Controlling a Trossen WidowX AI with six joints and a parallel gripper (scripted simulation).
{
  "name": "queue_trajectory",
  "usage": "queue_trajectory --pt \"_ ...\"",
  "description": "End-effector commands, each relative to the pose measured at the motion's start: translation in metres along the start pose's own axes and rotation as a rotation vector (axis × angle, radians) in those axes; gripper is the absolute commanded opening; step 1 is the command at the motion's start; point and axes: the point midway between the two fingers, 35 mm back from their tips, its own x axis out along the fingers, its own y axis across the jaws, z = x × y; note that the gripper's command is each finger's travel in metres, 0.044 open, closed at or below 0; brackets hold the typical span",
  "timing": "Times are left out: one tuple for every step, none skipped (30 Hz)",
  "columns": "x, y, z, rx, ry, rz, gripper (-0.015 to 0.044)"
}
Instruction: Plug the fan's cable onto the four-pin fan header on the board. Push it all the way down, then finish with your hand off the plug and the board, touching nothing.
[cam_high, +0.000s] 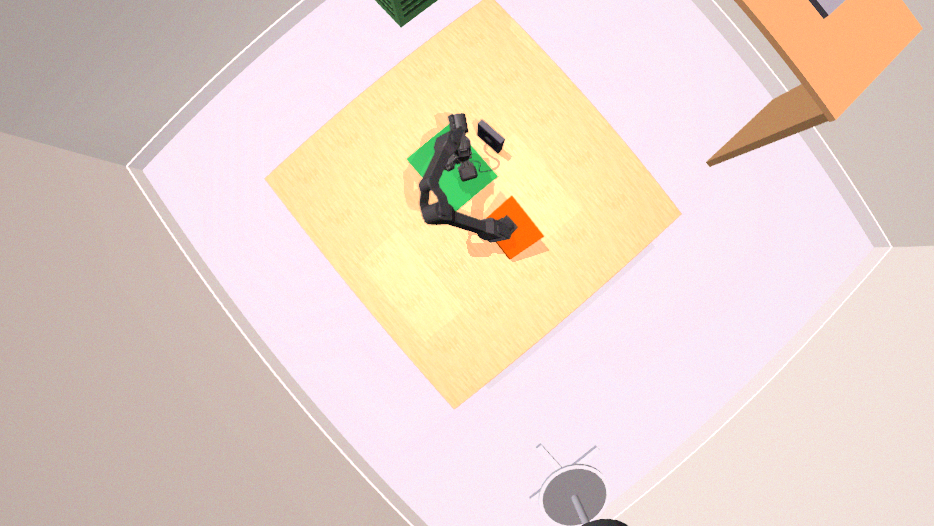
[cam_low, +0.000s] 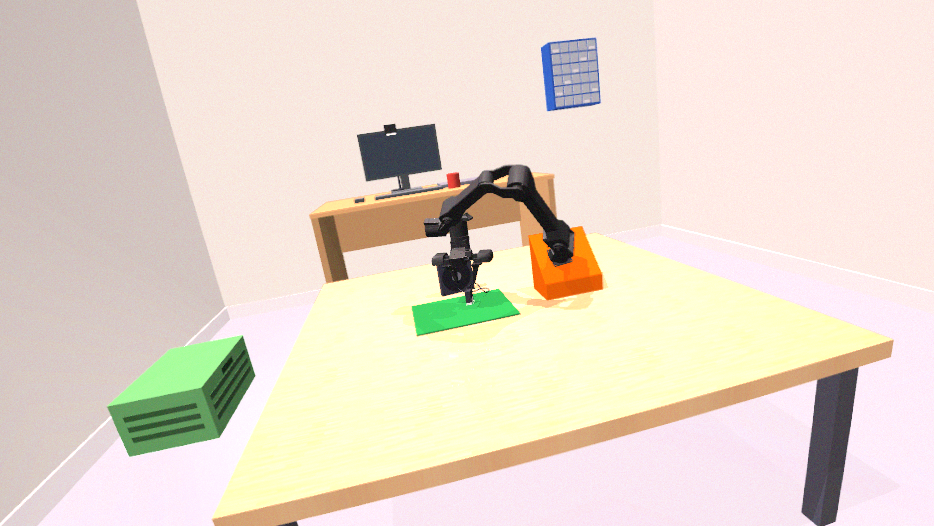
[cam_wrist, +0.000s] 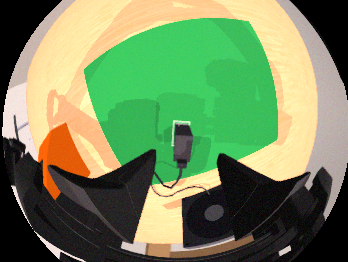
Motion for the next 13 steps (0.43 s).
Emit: queue_trajectory --pt "-0.004 0.001 0.003 -0.008 0.005 0.009 0.0260" --pt "-0.004 0.000 0.011 -0.007 0.007 0.009 0.0260" --pt "-0.005 -0.002 0.024 -0.007 0.009 0.007 0.0260" --pt "-0.005 -0.003 0.042 -0.007 0.010 0.006 0.0260" --pt "-0.005 -0.004 0.059 -0.007 0.009 0.006 0.0260" --pt "-0.005 -0.003 0.078 -0.007 0.008 0.006 0.0260" --pt "-0.004 -0.001 0.096 -0.008 0.005 0.007 0.0260" --pt "-0.004 0.002 0.110 -0.008 0.002 0.009 0.0260" --pt "-0.004 0.003 0.119 -0.009 0.000 0.010 0.0260" --pt "-0.004 0.004 0.122 -0.009 -0.001 0.011 0.0260" --pt "-0.004 0.004 0.122 -0.009 -0.001 0.011 0.0260" --pt "-0.004 0.004 0.122 -0.009 -0.001 0.011 0.0260" --pt "-0.004 0.004 0.122 -0.009 -0.001 0.011 0.0260"
